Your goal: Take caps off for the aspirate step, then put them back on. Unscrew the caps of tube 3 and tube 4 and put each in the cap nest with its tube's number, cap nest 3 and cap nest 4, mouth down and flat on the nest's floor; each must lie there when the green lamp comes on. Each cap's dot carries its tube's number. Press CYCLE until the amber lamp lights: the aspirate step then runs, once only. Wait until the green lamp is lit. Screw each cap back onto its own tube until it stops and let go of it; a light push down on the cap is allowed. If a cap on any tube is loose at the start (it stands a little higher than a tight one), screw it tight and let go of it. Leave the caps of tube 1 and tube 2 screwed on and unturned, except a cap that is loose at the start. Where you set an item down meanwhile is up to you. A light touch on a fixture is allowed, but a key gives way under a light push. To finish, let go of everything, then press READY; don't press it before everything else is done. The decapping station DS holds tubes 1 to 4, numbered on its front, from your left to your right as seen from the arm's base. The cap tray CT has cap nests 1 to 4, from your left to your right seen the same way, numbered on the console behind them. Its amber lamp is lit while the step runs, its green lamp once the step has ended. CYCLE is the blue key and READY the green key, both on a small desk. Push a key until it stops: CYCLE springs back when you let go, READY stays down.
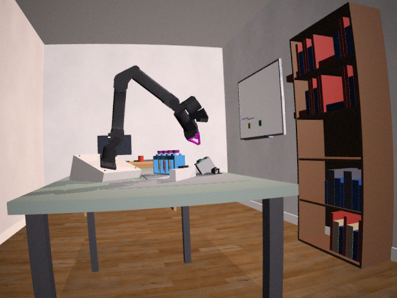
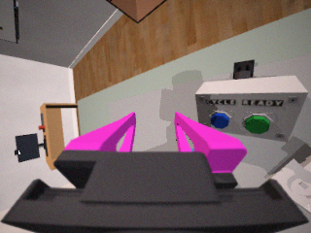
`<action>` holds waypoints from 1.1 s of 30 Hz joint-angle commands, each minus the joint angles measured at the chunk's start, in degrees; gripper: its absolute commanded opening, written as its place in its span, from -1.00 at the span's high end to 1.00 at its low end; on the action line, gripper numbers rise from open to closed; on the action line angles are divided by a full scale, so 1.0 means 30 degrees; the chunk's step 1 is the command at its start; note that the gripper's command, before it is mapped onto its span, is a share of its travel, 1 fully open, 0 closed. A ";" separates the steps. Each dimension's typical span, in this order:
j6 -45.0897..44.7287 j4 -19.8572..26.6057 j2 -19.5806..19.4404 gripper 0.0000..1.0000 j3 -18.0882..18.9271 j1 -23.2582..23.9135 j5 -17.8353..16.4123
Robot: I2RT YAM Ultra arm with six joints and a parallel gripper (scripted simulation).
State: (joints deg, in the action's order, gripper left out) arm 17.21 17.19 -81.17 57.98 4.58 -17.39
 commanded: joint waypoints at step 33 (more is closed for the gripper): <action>-1.0500 1.4151 0.1406 0.02 0.2710 -0.2304 0.9235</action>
State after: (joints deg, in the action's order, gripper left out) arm -11.20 55.94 -78.06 64.84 -1.63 7.88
